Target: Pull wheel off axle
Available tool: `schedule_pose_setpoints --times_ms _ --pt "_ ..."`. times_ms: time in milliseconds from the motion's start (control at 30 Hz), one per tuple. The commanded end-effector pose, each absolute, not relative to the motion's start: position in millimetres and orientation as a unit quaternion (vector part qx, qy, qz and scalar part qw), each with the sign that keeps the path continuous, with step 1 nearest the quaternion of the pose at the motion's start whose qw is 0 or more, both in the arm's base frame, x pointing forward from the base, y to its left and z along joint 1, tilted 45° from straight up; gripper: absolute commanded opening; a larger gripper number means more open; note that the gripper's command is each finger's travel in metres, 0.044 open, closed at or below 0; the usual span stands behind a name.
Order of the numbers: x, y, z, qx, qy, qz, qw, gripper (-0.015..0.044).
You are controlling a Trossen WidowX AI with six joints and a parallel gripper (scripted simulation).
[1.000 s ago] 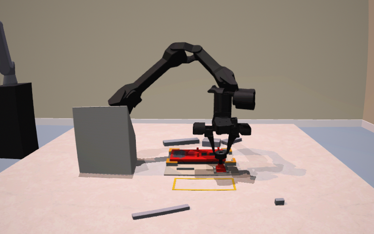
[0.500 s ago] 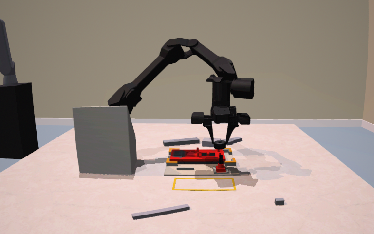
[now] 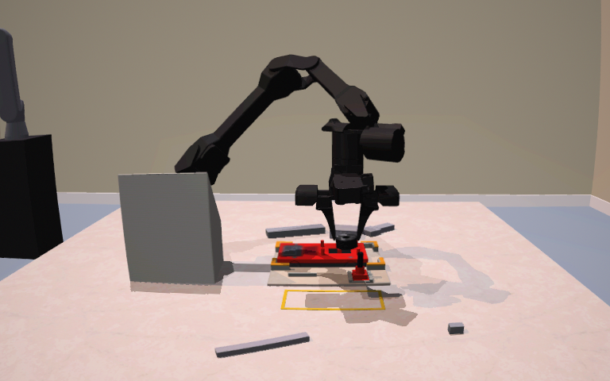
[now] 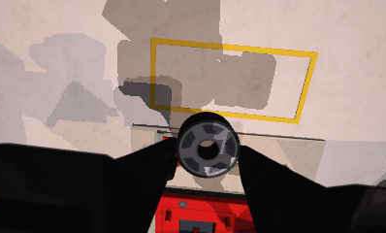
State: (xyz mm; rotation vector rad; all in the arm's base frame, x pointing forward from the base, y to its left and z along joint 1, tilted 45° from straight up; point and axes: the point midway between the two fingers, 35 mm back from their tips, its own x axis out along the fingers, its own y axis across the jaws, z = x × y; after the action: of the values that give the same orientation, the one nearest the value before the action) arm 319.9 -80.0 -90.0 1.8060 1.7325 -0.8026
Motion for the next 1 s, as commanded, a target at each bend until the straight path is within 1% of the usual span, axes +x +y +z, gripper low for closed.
schedule_pose_setpoints --times_ms 0,200,533,967 --pt "300.5 -100.1 -107.3 0.664 0.637 -0.295 0.256 0.0" --pt "293.8 -105.1 -113.7 0.665 0.638 -0.294 0.255 0.0" --pt "294.9 -87.0 -132.4 0.665 0.638 -0.294 0.255 0.0" --pt "295.0 -31.2 -187.4 0.665 0.638 -0.292 0.254 0.0"
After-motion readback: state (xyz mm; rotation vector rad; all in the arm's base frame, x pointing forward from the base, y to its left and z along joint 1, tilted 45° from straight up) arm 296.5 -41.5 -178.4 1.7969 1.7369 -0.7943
